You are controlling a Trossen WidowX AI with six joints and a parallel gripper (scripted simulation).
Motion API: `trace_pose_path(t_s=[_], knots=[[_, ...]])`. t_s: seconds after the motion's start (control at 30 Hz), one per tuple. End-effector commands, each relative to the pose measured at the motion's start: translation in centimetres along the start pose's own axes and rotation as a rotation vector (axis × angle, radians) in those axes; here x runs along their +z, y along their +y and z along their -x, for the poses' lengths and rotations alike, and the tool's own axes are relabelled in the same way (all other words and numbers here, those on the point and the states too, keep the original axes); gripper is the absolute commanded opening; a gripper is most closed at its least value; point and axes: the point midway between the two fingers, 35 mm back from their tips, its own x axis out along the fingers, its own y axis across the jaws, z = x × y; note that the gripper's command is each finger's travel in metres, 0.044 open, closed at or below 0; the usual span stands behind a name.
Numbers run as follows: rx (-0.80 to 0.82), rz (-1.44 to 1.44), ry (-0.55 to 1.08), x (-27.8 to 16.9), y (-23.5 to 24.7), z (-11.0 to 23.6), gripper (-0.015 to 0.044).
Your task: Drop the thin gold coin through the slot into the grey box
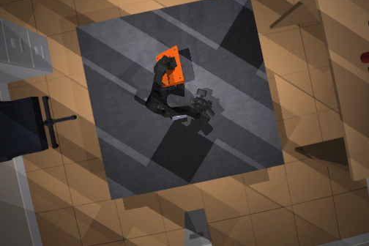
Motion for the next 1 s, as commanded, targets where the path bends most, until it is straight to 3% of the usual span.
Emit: trace_pose_path(t_s=[0.0,0.53,0.97], knots=[[0.002,-0.018,-0.008,0.2,-0.3,1.4,0.0],[0.013,-0.021,0.007,-0.3,0.0,4.6,0.0],[0.014,0.372,0.005,-0.7,-0.4,4.6,0.0]])
